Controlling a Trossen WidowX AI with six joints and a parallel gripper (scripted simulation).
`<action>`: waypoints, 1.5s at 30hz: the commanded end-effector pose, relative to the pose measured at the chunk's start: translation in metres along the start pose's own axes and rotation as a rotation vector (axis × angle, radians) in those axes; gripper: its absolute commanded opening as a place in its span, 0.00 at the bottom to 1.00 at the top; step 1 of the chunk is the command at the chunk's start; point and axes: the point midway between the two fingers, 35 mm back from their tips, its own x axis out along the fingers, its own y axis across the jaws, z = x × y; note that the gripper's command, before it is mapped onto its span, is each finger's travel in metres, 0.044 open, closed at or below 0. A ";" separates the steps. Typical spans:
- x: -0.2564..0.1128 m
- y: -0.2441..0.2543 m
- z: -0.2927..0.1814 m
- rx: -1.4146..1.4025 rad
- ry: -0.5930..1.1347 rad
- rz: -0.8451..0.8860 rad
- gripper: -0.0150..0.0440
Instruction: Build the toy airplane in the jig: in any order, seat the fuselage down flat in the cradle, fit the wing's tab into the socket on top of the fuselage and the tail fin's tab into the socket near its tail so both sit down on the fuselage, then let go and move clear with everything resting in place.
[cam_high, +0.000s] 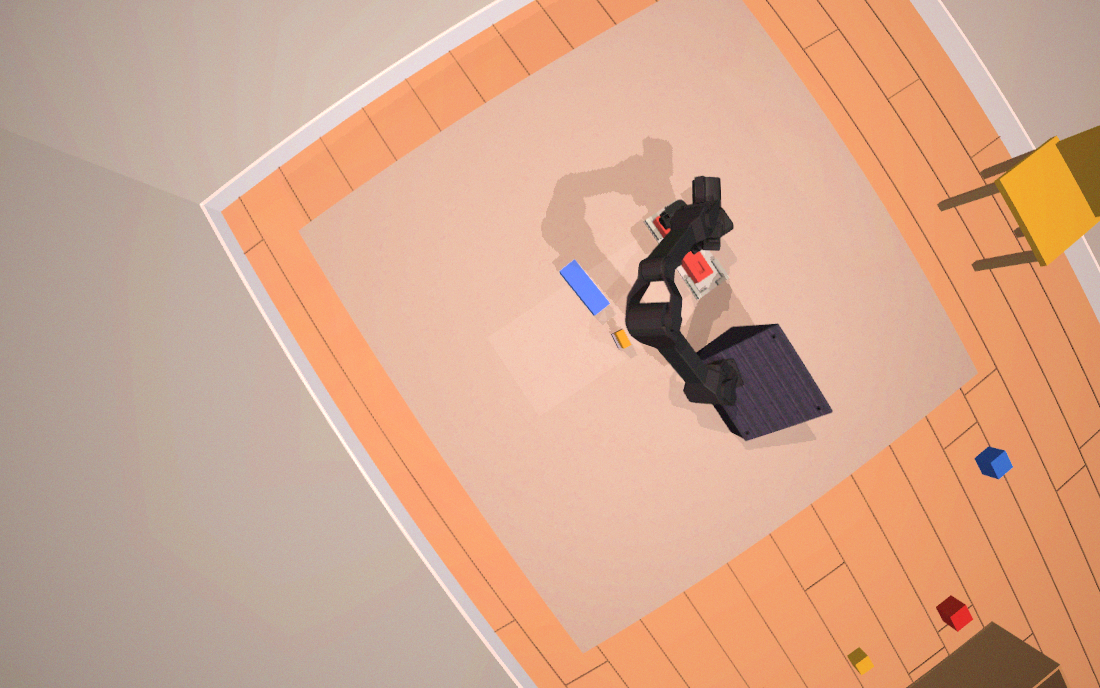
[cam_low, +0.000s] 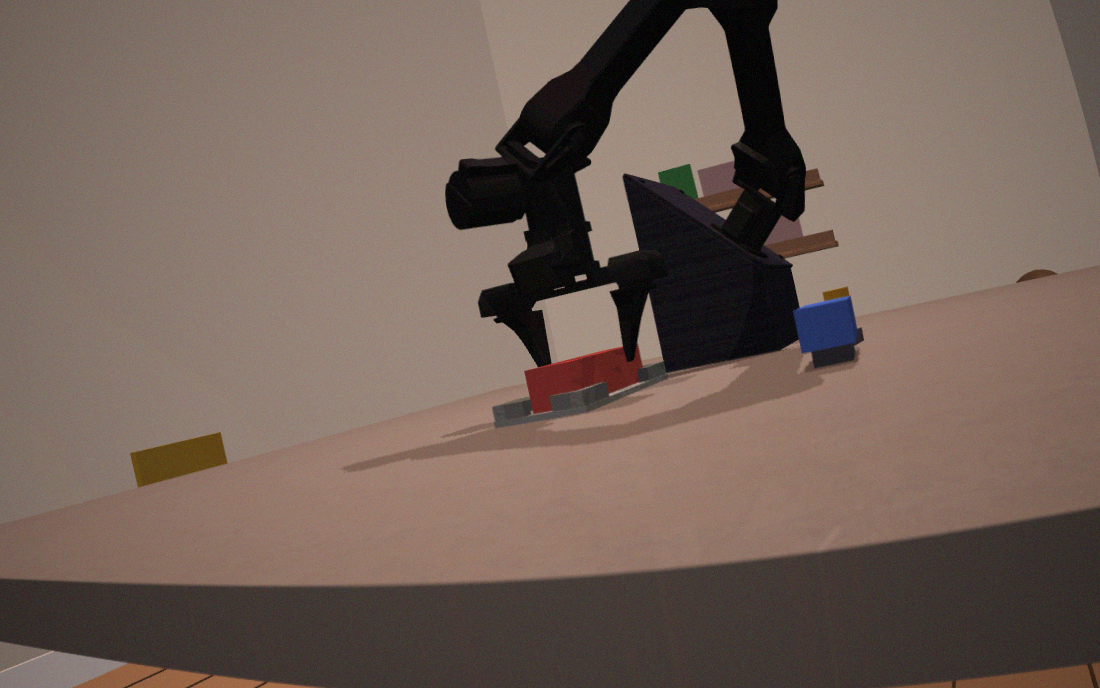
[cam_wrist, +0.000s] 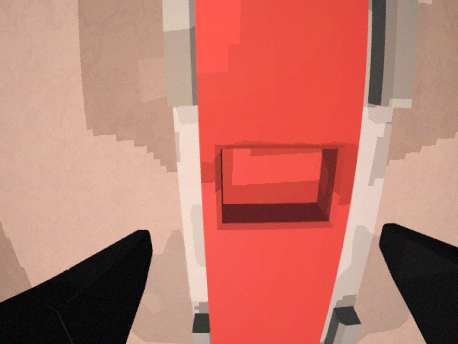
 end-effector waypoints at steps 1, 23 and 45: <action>-0.024 -0.003 0.003 0.000 -0.003 -0.006 1.00; -0.108 0.017 0.019 -0.068 -0.004 -0.016 1.00; -0.073 0.252 0.052 -0.072 -0.006 0.011 1.00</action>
